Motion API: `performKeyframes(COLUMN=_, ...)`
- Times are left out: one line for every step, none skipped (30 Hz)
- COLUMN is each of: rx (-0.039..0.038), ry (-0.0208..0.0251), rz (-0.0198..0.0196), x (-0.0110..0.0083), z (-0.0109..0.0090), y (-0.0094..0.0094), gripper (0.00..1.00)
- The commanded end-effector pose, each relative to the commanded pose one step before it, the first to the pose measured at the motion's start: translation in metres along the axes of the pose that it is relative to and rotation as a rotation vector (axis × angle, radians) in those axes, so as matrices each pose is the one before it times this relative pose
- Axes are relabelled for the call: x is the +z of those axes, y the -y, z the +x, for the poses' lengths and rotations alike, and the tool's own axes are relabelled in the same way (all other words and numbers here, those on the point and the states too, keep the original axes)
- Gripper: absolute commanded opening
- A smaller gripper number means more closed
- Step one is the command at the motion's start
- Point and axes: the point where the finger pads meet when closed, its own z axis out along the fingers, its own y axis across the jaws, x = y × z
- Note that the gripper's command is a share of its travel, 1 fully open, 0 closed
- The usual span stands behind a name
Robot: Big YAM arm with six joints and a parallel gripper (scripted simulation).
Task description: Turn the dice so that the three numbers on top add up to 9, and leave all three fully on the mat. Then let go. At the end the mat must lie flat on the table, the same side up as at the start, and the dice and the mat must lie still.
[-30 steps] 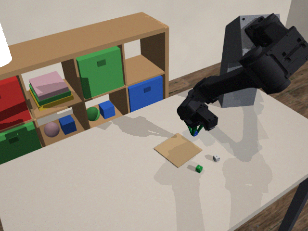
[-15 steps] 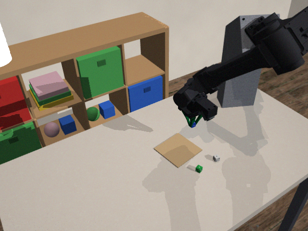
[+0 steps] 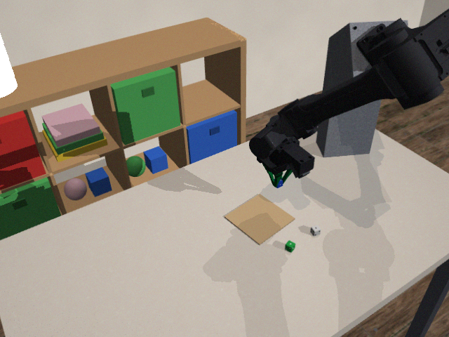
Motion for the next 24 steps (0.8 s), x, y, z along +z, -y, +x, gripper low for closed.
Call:
performKeyframes(rx=0.01639, ry=-0.00856, rz=0.02397, x=-0.01475, z=0.00518, y=0.00379, gripper=0.15)
performKeyframes(rx=-0.00079, ry=0.00028, rz=0.00075, x=0.00004, z=-0.00009, y=0.00037, gripper=0.15)
performKeyframes(rx=-0.00447, ry=0.00163, rz=0.00417, x=0.00027, z=-0.00056, y=0.00216, gripper=0.15)
performKeyframes(rx=-0.00086, ry=0.00031, rz=0.0008, x=0.00001, z=-0.00009, y=0.00025, gripper=0.15)
performKeyframes(rx=0.0, ry=0.0, rz=0.0, x=0.0, z=0.0, y=0.0, gripper=0.15)
performKeyframes(rx=0.0, ry=0.0, rz=0.0, x=0.0, z=0.0, y=0.0, gripper=0.15)
performKeyframes(rx=0.0, ry=0.0, rz=0.0, x=0.0, z=0.0, y=0.0, gripper=0.15)
performKeyframes(rx=0.0, ry=0.0, rz=0.0, x=0.0, z=0.0, y=0.0, gripper=0.15)
performKeyframes(rx=0.0, ry=0.0, rz=0.0, x=0.0, z=0.0, y=0.0, gripper=0.15)
performKeyframes(rx=0.0, ry=0.0, rz=0.0, x=0.0, z=0.0, y=0.0, gripper=0.15)
performKeyframes(rx=-0.00007, ry=0.00006, rz=0.00021, x=0.00003, z=-0.00002, y=0.00009, gripper=0.15)
performKeyframes(rx=-0.00045, ry=0.00038, rz=0.00142, x=0.00018, z=-0.00014, y=0.0006, gripper=0.15)
performKeyframes(rx=-0.00114, ry=0.00099, rz=0.00364, x=0.00045, z=-0.00037, y=0.00153, gripper=0.15)
performKeyframes(rx=-0.0021, ry=0.00187, rz=0.00669, x=0.00083, z=-0.00069, y=0.00281, gripper=0.15)
performKeyframes(rx=0.00923, ry=-0.00179, rz=-0.00122, x=0.00291, z=0.00252, y=-0.00026, gripper=0.15)
performKeyframes(rx=0.0088, ry=-0.00467, rz=-0.00679, x=0.00424, z=0.00436, y=-0.00194, gripper=0.15)
performKeyframes(rx=-0.00094, ry=-0.0002, rz=-0.00265, x=0.00265, z=-0.00029, y=-0.00082, gripper=0.15)
performKeyframes(rx=-0.01347, ry=0.00819, rz=-0.01806, x=0.00765, z=-0.00677, y=-0.0056, gripper=0.15)
performKeyframes(rx=-0.00433, ry=0.00268, rz=-0.00588, x=0.00427, z=-0.0022, y=-0.00186, gripper=0.15)
performKeyframes(rx=0.00006, ry=0.00001, rz=-0.00004, x=0.00282, z=0.00001, y=-0.00005, gripper=0.15)
performKeyframes(rx=0.00007, ry=0.00002, rz=-0.00004, x=0.0032, z=0.00001, y=-0.00007, gripper=0.15)
performKeyframes(rx=0.00007, ry=0.00002, rz=-0.00004, x=0.00357, z=0.00001, y=-0.00008, gripper=0.15)
performKeyframes(rx=0.00007, ry=0.00001, rz=-0.00005, x=0.0039, z=0.00002, y=-0.00008, gripper=0.15)
performKeyframes(rx=0.00008, ry=0.00002, rz=-0.00005, x=0.0042, z=0.00002, y=-0.00008, gripper=0.15)
